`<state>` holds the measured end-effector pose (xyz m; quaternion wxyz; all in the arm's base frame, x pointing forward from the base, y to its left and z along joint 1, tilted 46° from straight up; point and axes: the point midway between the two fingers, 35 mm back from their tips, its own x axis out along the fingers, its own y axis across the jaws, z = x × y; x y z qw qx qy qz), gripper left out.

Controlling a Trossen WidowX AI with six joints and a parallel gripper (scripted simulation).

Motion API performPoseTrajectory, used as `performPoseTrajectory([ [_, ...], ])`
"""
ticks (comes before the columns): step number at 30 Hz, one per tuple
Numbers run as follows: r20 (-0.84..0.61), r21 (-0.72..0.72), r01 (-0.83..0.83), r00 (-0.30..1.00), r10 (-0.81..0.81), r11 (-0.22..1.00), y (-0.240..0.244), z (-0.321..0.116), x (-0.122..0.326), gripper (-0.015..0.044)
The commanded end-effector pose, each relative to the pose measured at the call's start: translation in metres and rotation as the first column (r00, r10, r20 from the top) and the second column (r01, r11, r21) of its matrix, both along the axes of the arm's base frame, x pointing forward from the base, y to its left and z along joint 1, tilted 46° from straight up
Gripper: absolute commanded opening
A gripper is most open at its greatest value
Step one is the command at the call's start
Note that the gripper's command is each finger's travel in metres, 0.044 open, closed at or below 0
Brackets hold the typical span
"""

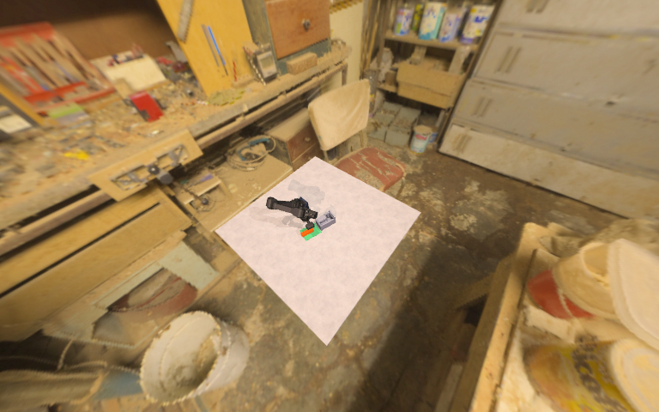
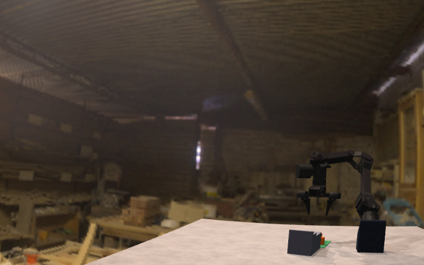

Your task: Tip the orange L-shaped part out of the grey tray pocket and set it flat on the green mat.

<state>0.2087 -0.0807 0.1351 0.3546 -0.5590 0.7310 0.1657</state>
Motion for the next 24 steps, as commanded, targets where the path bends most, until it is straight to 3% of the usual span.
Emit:
performPoseTrajectory([
  [1,0.005,-0.004,-0.003,1.000,0.003,1.000,0.0269,0.0268,0.0038,0.0400],
  [24,0.016,-0.002,-0.016,1.000,0.016,1.000,0.0244,0.0252,0.0041,0.0400],
])
